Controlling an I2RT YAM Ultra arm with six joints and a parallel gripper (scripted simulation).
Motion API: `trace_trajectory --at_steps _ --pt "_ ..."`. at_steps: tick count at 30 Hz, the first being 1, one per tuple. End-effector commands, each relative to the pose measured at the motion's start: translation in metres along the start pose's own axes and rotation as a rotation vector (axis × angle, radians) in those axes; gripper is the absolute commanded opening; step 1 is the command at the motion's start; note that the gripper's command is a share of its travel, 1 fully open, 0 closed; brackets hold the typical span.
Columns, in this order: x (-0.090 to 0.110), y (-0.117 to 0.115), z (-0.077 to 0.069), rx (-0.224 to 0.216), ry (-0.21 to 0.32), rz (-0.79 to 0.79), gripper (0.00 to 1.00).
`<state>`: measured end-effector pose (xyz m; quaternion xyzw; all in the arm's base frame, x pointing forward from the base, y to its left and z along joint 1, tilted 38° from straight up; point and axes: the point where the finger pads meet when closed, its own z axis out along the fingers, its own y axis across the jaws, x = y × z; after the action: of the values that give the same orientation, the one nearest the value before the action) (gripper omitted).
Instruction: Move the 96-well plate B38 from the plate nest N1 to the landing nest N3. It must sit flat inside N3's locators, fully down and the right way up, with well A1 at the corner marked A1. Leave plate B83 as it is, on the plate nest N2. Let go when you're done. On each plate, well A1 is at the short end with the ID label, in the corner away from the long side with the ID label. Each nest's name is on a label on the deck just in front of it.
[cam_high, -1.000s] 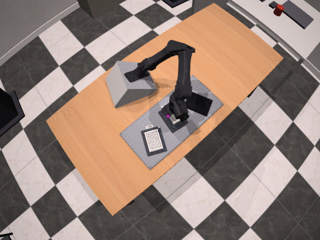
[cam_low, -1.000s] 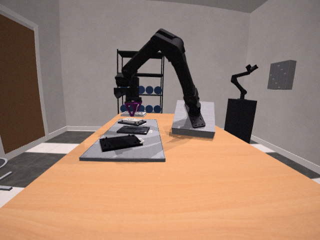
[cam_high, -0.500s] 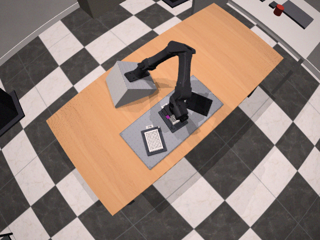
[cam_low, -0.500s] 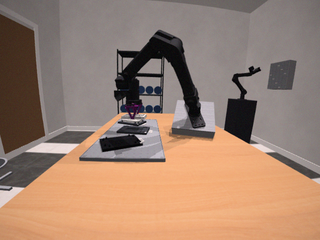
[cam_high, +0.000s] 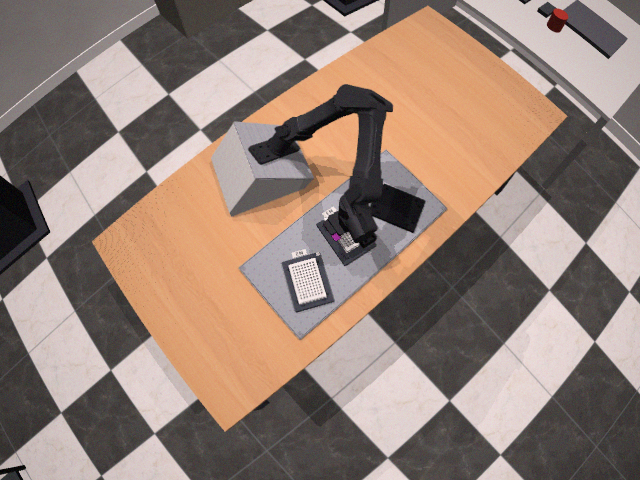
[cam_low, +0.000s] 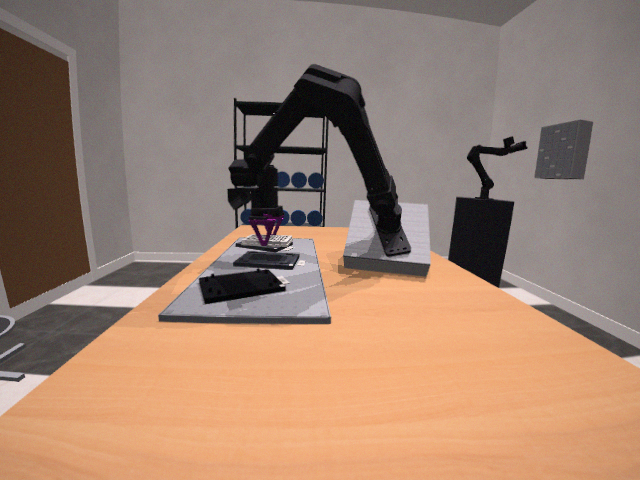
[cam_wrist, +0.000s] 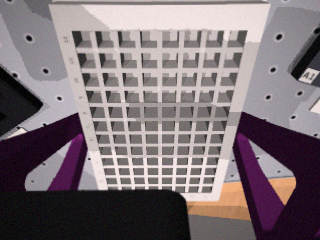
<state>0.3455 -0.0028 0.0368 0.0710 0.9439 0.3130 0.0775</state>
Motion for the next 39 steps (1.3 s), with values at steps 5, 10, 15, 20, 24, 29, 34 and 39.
trace_trajectory --at_steps 5,10,15,20,24,29,34,39 --pt "-0.006 -0.001 0.007 0.002 -0.024 -0.001 0.00" --pt "-0.006 -0.001 0.015 0.002 -0.024 -0.001 0.00" --pt "-0.007 -0.001 0.020 0.002 -0.024 -0.001 0.00" --pt "-0.007 -0.001 0.029 0.002 -0.024 -0.001 0.00" --pt "-0.007 -0.001 0.029 0.002 -0.024 -0.001 0.00" --pt "-0.007 -0.001 0.029 0.002 -0.024 -0.001 0.00" --pt "-0.006 -0.001 0.029 0.002 -0.024 -0.001 0.00" --pt "-0.005 0.000 0.029 0.002 -0.024 -0.001 0.00"
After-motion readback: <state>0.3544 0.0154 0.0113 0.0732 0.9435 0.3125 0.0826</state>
